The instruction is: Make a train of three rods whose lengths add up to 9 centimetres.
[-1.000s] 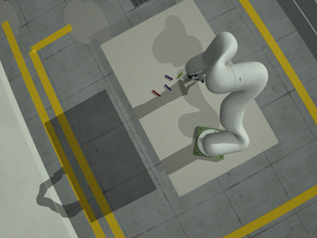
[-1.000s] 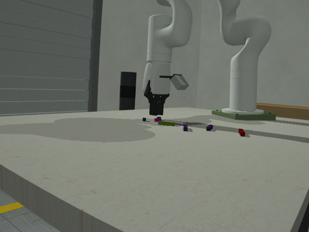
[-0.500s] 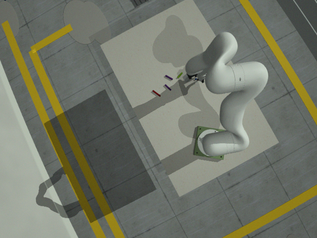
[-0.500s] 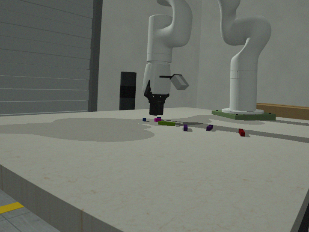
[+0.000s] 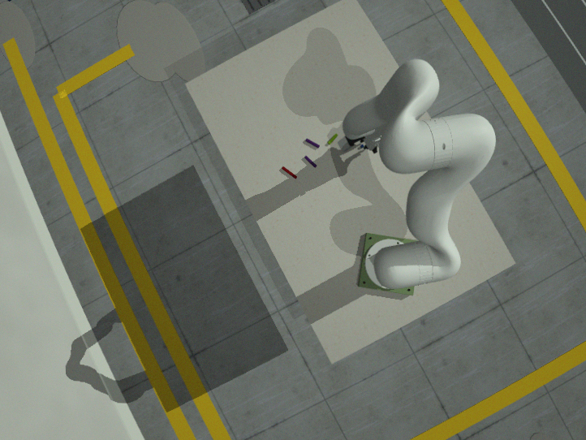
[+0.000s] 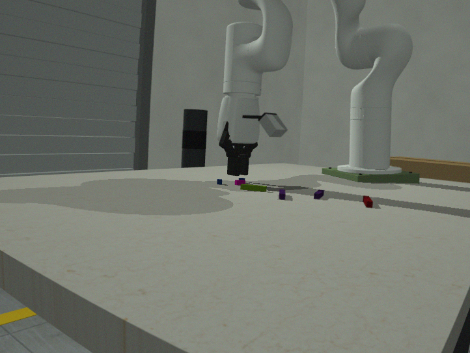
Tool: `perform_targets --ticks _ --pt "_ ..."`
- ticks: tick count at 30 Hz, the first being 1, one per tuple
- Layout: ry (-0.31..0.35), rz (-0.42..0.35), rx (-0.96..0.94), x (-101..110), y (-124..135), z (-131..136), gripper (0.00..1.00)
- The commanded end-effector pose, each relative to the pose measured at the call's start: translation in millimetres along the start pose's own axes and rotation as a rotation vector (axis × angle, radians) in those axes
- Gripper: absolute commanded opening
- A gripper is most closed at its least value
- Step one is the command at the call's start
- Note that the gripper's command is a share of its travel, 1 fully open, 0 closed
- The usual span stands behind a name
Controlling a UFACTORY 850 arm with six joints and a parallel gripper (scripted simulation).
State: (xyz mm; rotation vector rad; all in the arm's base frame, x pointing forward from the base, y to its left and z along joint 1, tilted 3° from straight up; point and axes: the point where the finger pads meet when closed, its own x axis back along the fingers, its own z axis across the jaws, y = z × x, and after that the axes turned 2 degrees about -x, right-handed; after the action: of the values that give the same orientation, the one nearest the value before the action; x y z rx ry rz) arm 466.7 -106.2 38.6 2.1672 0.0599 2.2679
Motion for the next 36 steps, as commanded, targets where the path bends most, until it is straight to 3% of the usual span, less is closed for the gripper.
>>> perform_targets --ticks 1,36 --pt "0.002 0.0 0.0 0 0 1 0.24" --pt "0.002 0.0 0.0 -13 0 1 0.24"
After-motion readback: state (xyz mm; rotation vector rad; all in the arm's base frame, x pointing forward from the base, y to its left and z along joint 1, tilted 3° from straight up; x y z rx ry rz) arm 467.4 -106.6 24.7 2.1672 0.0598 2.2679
